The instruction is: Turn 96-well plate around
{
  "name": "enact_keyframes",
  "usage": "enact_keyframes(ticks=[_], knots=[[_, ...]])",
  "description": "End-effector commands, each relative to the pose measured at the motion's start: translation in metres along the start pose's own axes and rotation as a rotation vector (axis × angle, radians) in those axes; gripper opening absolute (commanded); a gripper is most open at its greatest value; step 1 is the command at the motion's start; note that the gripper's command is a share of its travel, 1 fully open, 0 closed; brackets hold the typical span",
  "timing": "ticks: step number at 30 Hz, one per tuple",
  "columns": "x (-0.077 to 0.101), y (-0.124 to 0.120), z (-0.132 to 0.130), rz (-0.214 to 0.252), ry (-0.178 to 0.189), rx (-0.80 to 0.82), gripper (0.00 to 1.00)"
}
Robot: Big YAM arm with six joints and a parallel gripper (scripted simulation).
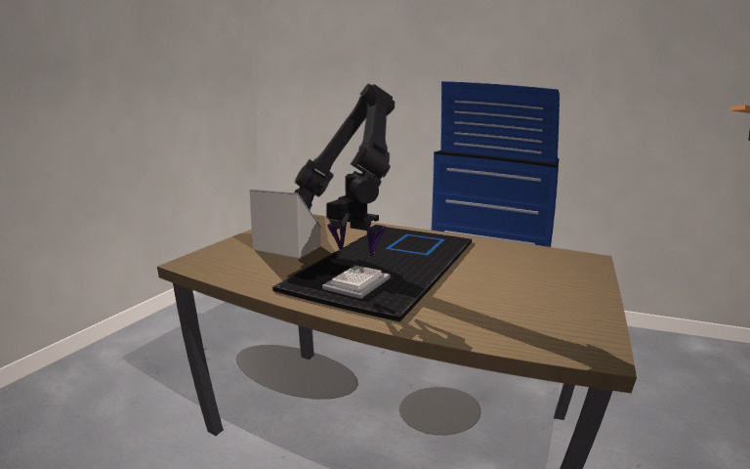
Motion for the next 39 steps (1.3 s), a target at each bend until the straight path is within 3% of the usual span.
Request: enact_keyframes(ticks=[1, 2, 5, 22, 24, 25, 27, 39], knots=[[0.026, 0.000, 0.022, -0.037, 0.055, 0.041, 1.00], [0.026, 0.000, 0.022, -0.037, 0.055, 0.041, 1.00], [-0.006, -0.001, 0.005, -0.010, 0.005, 0.008, 1.00], [-0.032, -0.001, 0.004, -0.008, 0.004, 0.006, 1.00], [-0.032, -0.001, 0.004, -0.008, 0.004, 0.006, 1.00], [-0.023, 0.001, 0.006, -0.013, 0.028, 0.004, 1.00], [-0.038, 0.000, 0.004, -0.007, 0.002, 0.005, 1.00], [-0.057, 0.001, 0.003, -0.006, 0.004, 0.002, 1.00]])
Point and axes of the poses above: the point where the finger pads meet when closed, its own x axis back along the fingers, its own z axis across the jaws, y = z × x, the point moved 3 cm from there along x, back along the fingers, and after that the axes turned 9 degrees about -x, right-handed, at the moved point
